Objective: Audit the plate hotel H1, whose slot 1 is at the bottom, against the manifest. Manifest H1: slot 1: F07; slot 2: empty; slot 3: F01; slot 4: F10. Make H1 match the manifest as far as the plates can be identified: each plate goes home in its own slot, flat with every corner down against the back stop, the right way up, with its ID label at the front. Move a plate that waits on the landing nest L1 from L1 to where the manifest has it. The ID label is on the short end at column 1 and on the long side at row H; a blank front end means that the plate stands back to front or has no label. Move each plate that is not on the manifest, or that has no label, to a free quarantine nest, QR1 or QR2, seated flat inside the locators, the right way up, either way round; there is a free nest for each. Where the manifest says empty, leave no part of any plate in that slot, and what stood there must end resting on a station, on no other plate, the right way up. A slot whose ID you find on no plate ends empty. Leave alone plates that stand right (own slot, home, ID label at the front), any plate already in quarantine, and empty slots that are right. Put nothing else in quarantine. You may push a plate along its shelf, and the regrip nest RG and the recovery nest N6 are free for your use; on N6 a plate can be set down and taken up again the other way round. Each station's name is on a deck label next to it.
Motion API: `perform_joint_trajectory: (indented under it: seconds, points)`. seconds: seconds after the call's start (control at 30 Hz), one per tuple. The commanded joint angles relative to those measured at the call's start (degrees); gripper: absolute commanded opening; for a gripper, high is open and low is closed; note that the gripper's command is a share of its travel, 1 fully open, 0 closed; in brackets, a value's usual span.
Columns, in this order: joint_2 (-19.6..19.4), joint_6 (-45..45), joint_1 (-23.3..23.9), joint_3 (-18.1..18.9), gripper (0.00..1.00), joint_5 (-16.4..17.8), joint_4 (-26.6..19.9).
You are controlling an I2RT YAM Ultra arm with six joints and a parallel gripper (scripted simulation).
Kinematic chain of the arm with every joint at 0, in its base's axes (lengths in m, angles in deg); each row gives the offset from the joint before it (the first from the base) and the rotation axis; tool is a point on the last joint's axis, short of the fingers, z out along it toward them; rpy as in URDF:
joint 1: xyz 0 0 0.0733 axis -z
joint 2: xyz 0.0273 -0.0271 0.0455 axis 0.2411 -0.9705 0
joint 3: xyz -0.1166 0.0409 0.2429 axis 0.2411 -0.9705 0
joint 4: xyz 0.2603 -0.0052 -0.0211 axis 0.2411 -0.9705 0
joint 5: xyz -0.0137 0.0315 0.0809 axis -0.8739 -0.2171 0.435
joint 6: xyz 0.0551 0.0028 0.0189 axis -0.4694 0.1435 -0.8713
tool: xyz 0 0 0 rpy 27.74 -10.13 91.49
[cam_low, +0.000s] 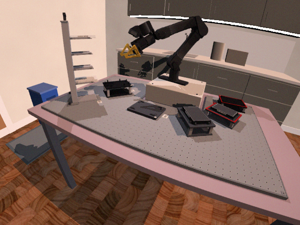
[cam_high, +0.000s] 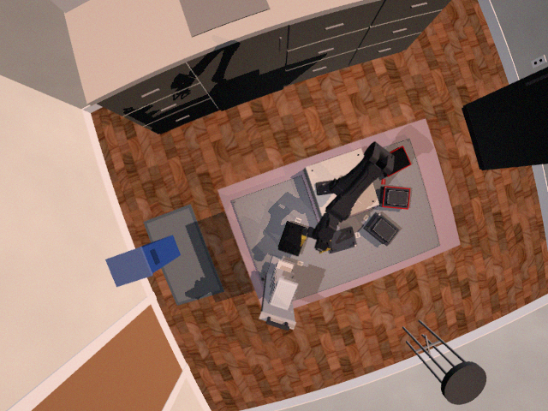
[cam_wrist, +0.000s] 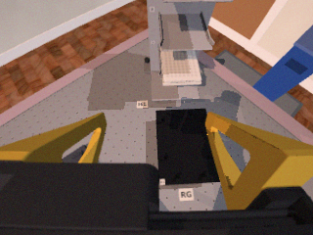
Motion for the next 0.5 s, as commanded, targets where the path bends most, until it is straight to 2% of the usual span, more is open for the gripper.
perform_joint_trajectory:
  seconds: [0.0,0.27,0.33,0.47]
  points:
    - [-0.81,2.72,2.67,0.93,1.00,4.22,0.55]
    - [-4.82,6.73,9.82,2.91,1.00,10.29,1.33]
    - [-4.82,6.73,9.82,2.91,1.00,10.29,1.33]
    - [-7.07,8.64,13.03,4.13,1.00,12.98,1.61]
